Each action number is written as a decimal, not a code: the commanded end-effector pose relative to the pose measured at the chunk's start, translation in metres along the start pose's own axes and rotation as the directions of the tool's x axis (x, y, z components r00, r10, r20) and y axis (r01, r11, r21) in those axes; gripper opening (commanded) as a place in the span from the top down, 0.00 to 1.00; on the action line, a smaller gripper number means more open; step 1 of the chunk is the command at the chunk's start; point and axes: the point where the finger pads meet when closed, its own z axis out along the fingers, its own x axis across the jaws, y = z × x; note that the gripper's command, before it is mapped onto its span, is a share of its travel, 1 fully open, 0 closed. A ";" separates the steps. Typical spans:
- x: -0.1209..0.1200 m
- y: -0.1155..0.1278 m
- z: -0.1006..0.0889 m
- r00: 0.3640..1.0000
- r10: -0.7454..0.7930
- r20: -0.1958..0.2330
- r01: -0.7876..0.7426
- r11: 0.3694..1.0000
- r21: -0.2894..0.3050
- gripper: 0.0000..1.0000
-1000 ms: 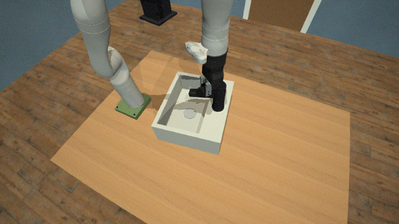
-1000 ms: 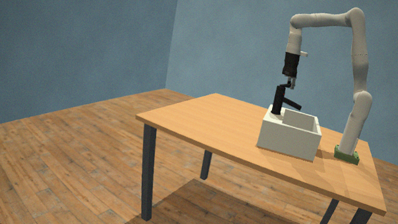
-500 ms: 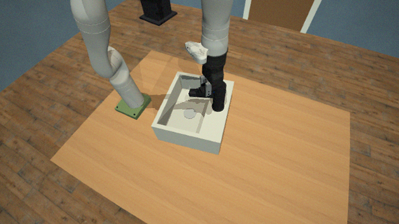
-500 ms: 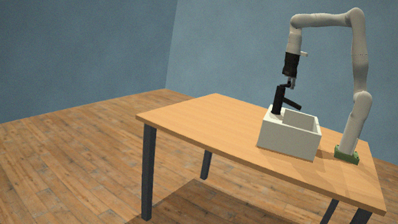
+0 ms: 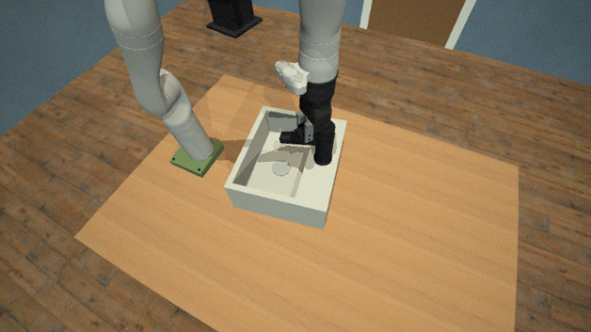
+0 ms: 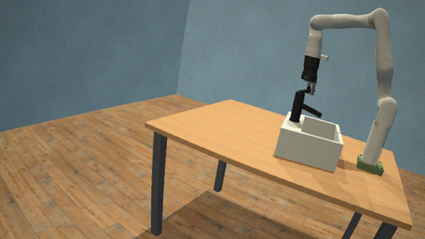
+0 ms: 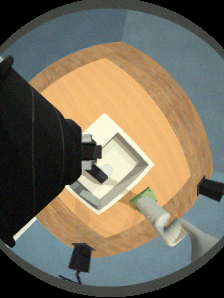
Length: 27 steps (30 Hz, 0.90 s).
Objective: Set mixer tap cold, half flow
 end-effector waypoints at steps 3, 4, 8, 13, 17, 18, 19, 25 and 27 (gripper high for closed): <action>0.000 0.003 -0.006 1.000 -0.001 0.007 0.001 1.000 -0.012 1.00; 0.000 0.003 -0.006 1.000 -0.001 0.007 0.001 1.000 -0.012 1.00; 0.000 0.003 -0.006 1.000 -0.001 0.007 0.001 1.000 -0.012 1.00; 0.000 0.003 -0.006 1.000 -0.001 0.007 0.001 1.000 -0.012 1.00; 0.000 0.003 -0.006 1.000 -0.001 0.007 0.001 1.000 -0.012 1.00; 0.000 0.003 -0.006 1.000 -0.001 0.007 0.001 1.000 -0.012 1.00; 0.000 0.003 -0.006 1.000 -0.001 0.007 0.001 1.000 -0.012 1.00; 0.000 0.003 -0.006 1.000 -0.001 0.007 0.001 1.000 -0.012 0.00; 0.000 0.003 -0.006 1.000 -0.001 0.007 0.001 1.000 -0.012 0.00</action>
